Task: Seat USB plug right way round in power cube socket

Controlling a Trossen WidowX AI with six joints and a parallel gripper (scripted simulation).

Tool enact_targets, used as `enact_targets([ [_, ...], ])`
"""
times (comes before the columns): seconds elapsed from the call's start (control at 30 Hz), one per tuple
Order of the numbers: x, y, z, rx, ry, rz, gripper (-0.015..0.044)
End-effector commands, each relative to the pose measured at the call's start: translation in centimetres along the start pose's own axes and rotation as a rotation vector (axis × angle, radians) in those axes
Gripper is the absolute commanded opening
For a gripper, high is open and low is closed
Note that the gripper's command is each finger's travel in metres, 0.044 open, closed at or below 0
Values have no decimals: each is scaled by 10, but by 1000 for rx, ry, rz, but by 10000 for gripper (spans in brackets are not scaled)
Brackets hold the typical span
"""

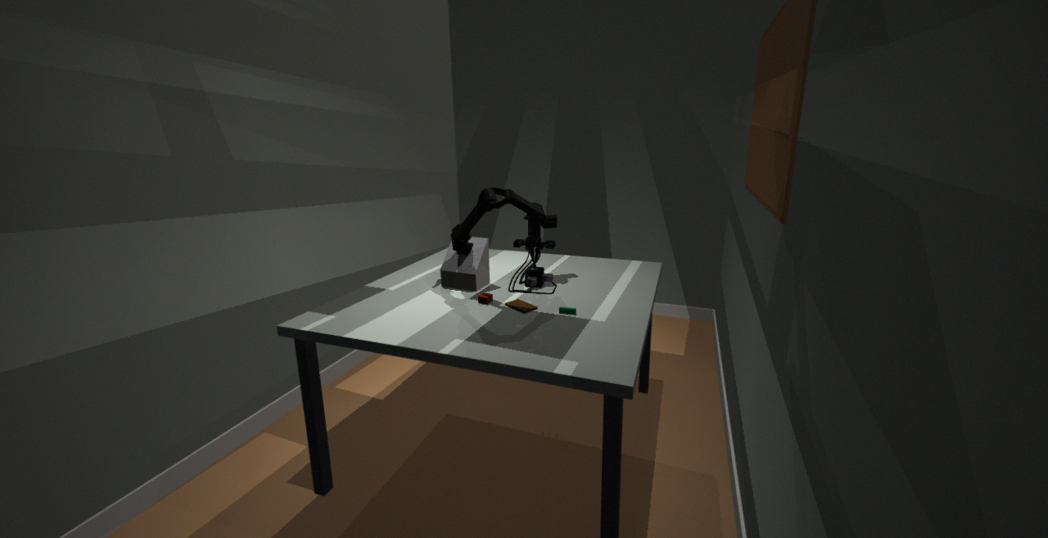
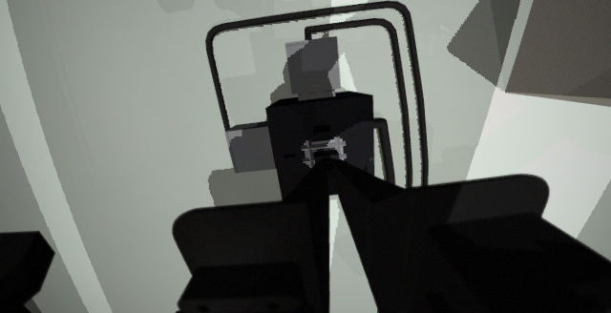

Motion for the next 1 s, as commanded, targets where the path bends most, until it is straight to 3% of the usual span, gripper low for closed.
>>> enact_targets([
  [0.0, 0, -1, 0, -2, 3, -5, 0],
  [0.97, 0, -5, 0, -2, 3, -6, 0],
])
Point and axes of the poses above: the point midway between the two fingers, 35 mm back from their tips, its own y axis back along the fingers, its own z axis across the jaws, x = y × z, the point moved 9 cm from there along y, back along the fingers, and after that the axes turned 4 degrees about y, right-handed, at the moved point
